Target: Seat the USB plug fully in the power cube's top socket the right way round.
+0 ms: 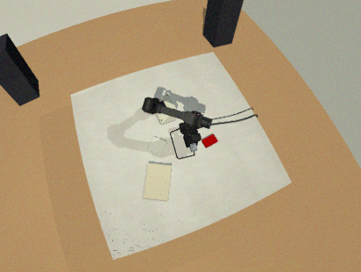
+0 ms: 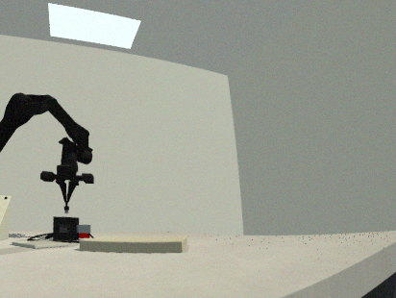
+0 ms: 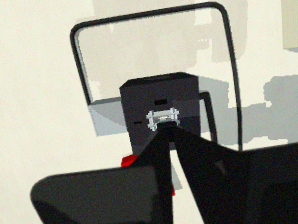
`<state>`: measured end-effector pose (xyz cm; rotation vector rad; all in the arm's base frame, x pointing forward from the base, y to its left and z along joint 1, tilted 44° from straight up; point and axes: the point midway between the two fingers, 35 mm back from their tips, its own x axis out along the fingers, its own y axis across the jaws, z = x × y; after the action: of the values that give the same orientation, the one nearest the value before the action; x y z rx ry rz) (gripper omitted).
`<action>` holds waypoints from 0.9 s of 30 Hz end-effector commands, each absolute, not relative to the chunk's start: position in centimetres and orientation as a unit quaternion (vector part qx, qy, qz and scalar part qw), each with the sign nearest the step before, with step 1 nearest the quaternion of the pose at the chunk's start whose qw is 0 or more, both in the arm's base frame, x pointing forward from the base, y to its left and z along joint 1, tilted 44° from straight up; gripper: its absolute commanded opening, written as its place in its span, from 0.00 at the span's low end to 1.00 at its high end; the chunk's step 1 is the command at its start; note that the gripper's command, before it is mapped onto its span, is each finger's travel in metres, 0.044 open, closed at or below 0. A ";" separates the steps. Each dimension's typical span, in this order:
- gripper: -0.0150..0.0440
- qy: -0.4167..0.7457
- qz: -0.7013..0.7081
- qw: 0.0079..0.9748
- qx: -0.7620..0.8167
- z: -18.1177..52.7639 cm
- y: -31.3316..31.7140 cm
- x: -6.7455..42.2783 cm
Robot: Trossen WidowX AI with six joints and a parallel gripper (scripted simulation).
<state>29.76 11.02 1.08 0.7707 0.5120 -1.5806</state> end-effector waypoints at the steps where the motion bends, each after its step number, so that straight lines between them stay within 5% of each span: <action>1: 0.25 0.222 -0.683 0.608 0.338 1.3 11.4 29.9; 27: 0.25 0.331 -0.639 0.656 0.230 1.6 11.5 29.8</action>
<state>29.80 11.52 1.62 0.5643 0.7091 -1.4727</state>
